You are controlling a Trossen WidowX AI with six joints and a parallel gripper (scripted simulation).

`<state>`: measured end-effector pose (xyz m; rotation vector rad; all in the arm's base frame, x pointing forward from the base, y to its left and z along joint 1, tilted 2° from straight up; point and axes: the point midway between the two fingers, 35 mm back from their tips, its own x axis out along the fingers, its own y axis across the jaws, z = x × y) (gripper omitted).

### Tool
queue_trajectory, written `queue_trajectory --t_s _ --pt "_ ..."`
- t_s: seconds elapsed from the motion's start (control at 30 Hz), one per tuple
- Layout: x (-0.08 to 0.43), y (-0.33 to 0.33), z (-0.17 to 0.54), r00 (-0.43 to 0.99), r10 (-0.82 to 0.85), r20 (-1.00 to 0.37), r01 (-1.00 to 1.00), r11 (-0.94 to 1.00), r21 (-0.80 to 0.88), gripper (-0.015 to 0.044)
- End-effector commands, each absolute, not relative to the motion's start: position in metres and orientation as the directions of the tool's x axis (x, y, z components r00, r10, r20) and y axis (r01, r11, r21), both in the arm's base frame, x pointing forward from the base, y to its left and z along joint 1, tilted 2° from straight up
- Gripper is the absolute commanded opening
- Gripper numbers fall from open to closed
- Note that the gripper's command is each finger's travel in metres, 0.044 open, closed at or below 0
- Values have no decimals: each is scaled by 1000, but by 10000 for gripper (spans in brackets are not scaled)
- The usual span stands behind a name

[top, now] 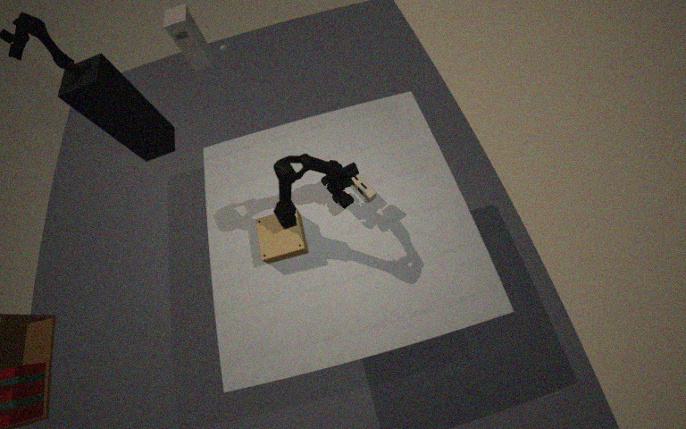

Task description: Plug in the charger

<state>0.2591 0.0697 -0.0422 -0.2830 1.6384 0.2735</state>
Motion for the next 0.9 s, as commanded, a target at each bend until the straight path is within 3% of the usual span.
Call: queue_trajectory --t_s 0.0,0.87 --pt "259 78 -43 -79 -15 -997 -352 936 13 0" --pt "283 92 -43 -77 -15 -997 -361 932 14 0"
